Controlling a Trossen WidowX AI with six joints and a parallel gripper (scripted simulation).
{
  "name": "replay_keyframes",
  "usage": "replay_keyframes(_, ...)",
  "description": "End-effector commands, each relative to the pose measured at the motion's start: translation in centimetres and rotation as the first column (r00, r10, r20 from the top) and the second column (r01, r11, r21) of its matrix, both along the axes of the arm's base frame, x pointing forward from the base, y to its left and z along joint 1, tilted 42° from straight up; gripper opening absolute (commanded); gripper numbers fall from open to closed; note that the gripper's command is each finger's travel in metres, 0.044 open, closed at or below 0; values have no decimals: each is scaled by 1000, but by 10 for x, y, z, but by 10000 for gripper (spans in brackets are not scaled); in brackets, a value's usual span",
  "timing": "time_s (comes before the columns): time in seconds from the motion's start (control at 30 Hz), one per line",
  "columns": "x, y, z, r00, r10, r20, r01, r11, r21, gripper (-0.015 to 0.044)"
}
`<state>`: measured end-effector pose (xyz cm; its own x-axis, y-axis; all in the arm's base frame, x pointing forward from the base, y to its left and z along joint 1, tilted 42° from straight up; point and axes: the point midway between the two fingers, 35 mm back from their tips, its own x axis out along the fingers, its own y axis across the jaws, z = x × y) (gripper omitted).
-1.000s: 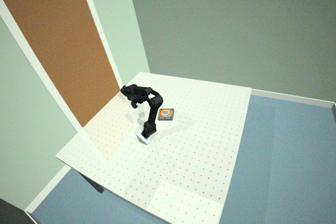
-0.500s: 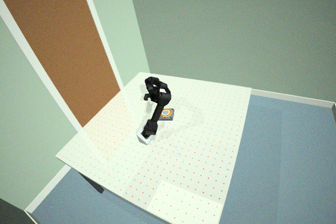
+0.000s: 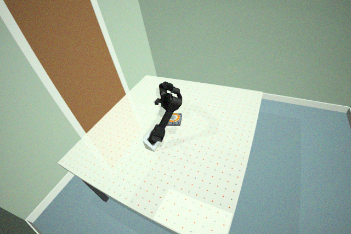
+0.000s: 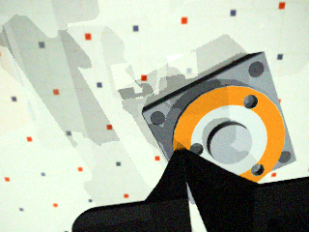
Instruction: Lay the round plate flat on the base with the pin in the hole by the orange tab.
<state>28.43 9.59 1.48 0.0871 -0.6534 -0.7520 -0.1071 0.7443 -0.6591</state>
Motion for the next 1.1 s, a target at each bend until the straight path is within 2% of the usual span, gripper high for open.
replay_keyframes(0.0, 0, -13, -12, 1000, -1, -6, 1, 1000, -7, 0)
replay_keyframes(0.17, 1, -24, -24, 1000, -1, -6, 1, 1000, -9, 0)
replay_keyframes(1.07, -31, -29, -26, 1000, -1, -8, 1, 1000, -9, 0)
